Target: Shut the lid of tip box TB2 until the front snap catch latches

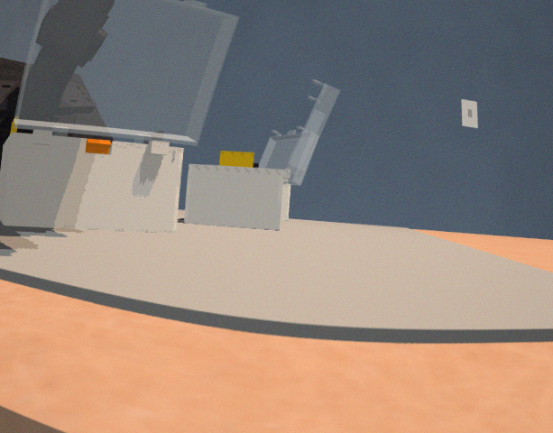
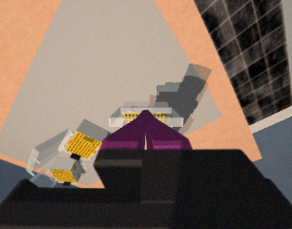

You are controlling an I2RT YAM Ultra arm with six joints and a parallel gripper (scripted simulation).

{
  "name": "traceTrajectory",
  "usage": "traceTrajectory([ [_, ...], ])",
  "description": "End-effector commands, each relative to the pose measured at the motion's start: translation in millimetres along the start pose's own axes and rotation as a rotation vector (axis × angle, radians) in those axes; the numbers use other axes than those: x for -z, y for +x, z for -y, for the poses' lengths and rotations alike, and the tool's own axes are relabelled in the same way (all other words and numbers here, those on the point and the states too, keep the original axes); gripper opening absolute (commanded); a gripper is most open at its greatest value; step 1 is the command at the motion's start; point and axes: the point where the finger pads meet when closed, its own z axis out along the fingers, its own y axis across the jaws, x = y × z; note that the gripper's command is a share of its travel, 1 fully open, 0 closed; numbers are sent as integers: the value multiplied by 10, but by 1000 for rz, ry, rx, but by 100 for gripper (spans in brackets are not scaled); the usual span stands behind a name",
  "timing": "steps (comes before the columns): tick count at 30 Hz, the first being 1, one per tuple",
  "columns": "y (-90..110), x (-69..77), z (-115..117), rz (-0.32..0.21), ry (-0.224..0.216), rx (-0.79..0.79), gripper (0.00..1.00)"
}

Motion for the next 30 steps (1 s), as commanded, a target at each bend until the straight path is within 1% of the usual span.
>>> traceTrajectory([
  [1,-27,15,4,15,4,1,0],
  [2,-27,15,4,15,4,1,0],
  [17,-30,-234,5,15,4,1,0],
  [19,-30,-234,5,15,4,1,0],
  [30,-33,-417,6,15,4,1,0],
])
